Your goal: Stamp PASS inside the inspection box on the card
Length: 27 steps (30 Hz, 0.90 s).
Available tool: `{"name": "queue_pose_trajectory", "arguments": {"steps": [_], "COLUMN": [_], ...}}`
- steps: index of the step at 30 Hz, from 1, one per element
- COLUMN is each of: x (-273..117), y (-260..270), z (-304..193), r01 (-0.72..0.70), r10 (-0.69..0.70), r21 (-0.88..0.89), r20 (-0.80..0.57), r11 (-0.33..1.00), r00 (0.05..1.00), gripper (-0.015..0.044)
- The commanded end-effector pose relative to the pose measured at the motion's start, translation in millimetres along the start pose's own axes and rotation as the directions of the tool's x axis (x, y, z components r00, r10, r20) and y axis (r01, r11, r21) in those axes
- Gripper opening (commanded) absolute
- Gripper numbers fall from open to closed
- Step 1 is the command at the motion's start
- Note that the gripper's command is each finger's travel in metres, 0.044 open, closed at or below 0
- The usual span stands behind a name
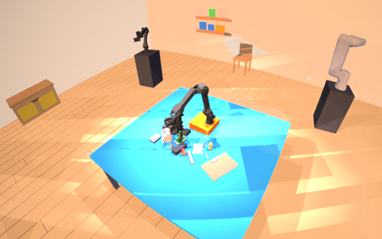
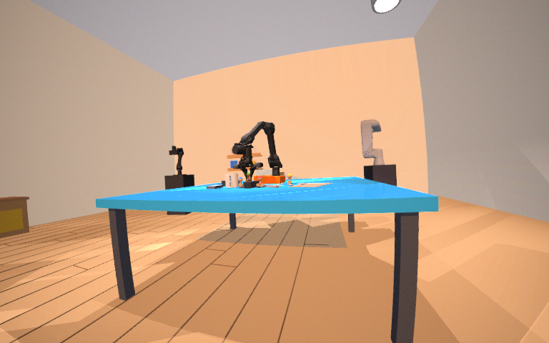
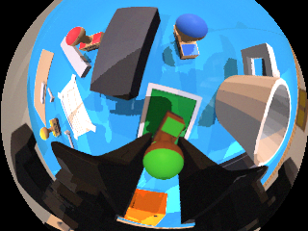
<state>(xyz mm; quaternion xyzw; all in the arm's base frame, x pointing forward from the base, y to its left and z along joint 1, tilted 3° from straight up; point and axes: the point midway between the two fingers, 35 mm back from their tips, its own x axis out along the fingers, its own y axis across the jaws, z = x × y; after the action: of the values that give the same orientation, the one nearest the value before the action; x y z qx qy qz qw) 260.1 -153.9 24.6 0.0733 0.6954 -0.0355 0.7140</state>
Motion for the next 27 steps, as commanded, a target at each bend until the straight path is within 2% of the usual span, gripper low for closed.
{"name": "queue_pose_trajectory", "arguments": {"steps": [1,27], "x": [4.3,8.8], "y": [0.5,0.5], "z": [-1.4,-1.5], "r01": [-0.002,-0.002], "r10": [0.002,0.002], "r21": [0.002,0.0], "r20": [-0.005,-0.005], "r11": [1.0,1.0], "r00": [1.0,1.0], "gripper": [0.0,0.0]}}
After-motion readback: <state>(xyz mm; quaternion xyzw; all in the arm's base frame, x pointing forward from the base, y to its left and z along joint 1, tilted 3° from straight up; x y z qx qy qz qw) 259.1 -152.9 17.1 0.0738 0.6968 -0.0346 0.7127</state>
